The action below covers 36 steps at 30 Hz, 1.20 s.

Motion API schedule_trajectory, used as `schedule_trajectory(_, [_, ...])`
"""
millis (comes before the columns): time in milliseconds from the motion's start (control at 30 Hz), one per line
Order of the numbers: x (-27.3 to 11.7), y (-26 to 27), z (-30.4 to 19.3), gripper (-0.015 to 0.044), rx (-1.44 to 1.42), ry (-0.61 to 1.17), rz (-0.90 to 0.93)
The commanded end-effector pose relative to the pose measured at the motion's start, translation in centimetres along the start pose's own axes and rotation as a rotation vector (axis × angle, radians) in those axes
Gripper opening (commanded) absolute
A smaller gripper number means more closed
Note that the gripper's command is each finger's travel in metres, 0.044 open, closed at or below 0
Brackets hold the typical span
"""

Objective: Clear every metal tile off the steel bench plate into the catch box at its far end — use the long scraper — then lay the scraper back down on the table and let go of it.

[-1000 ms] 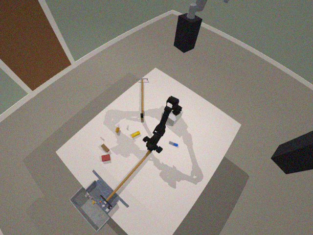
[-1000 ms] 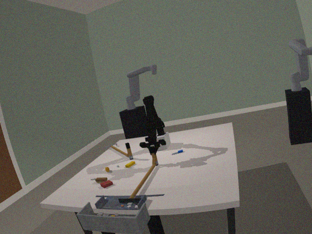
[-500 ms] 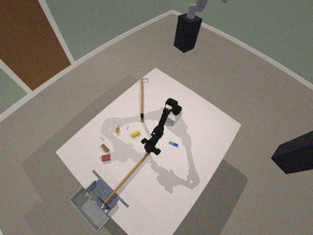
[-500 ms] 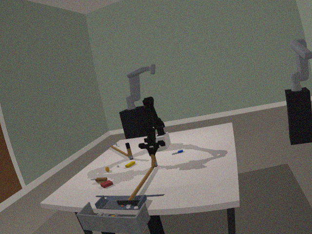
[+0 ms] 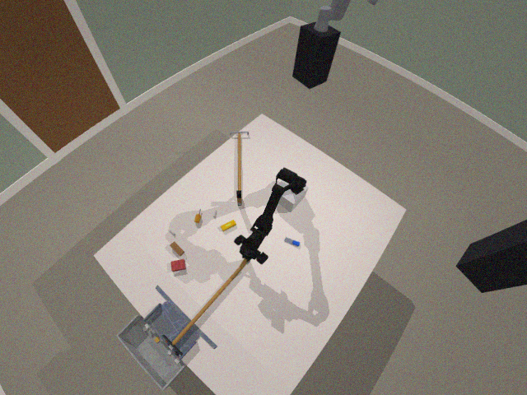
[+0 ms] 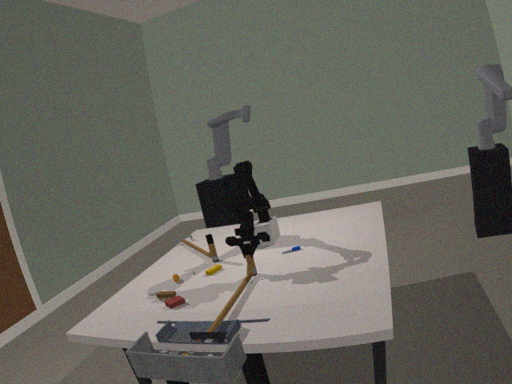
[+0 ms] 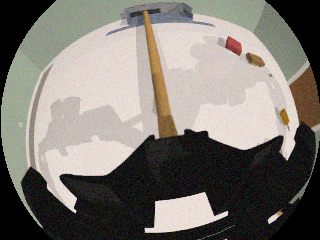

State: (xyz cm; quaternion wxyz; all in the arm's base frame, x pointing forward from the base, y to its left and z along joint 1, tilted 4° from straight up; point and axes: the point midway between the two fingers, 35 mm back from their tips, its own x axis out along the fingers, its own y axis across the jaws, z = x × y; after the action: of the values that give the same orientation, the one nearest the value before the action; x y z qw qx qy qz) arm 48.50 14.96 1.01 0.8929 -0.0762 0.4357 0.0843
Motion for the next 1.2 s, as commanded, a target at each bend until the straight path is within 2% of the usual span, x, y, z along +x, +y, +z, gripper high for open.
schedule_trajectory(0, [0.3, -0.1, 1.2, 0.0000, -0.002, -0.018, 0.004])
schedule_trajectory(400, [1.4, -0.4, 2.5, 0.0000, -0.002, -0.019, 0.004])
schedule_trajectory(1167, [1.1, -0.2, 1.7, 0.0000, -0.001, -0.009, 0.002])
